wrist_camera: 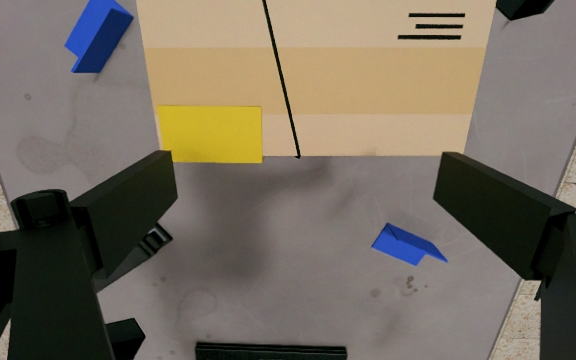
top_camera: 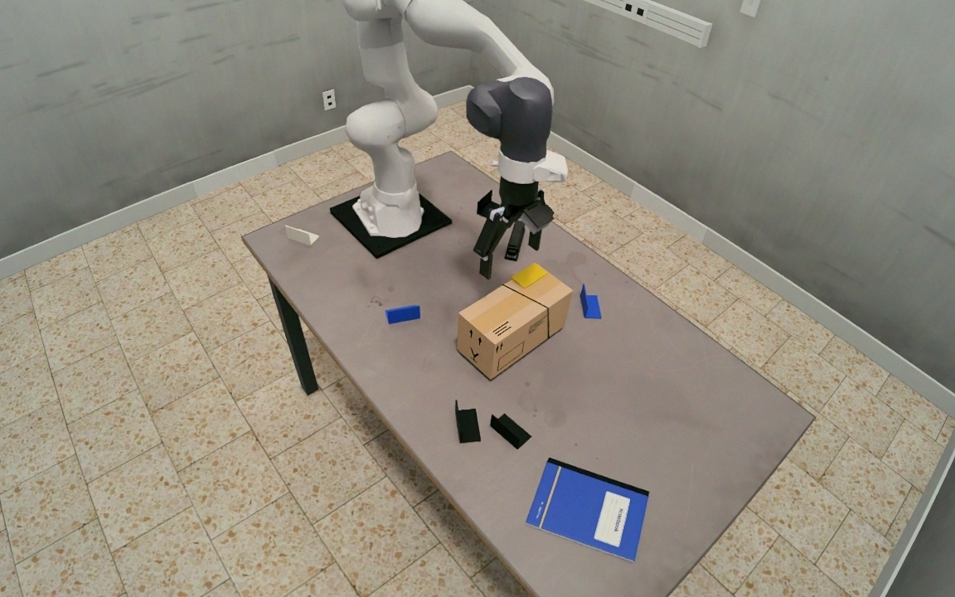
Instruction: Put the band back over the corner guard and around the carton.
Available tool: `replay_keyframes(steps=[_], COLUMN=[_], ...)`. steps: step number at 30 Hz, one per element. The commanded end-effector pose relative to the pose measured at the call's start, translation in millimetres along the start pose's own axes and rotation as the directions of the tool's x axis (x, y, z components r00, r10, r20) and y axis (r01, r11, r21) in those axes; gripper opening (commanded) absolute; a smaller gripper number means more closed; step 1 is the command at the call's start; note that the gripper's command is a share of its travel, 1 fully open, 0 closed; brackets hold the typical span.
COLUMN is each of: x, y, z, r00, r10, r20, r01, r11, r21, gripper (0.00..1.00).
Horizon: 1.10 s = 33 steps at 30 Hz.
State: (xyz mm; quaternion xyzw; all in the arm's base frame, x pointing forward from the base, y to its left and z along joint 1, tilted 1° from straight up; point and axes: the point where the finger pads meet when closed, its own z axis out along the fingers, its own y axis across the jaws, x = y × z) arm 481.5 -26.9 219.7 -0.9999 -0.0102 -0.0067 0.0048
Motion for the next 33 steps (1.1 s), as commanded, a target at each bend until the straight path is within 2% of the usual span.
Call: replay_keyframes(steps=[1, 4, 9, 11, 12, 33], x=[-1.2, -1.2, -2.1, -2.3, -2.3, -2.3], y=[-0.7, -1.0, -3.6, -3.8, -3.8, -3.8], z=[0.5, 2.6, 25.9, 28.0, 28.0, 28.0], r00=[1.000, 1.000, 0.980, 0.976, 0.976, 0.976], r10=[-0.007, -0.023, -0.201, -0.216, -0.216, -0.216], r20=[0.003, 0.003, 0.005, 0.005, 0.005, 0.005], r01=[0.007, 0.023, 0.201, 0.216, 0.216, 0.216], r11=[1.000, 1.000, 0.980, 0.976, 0.976, 0.976], r21=[0.003, 0.003, 0.002, 0.002, 0.002, 0.002], gripper=[1.00, 1.00, 1.00, 1.00, 0.18, 0.18])
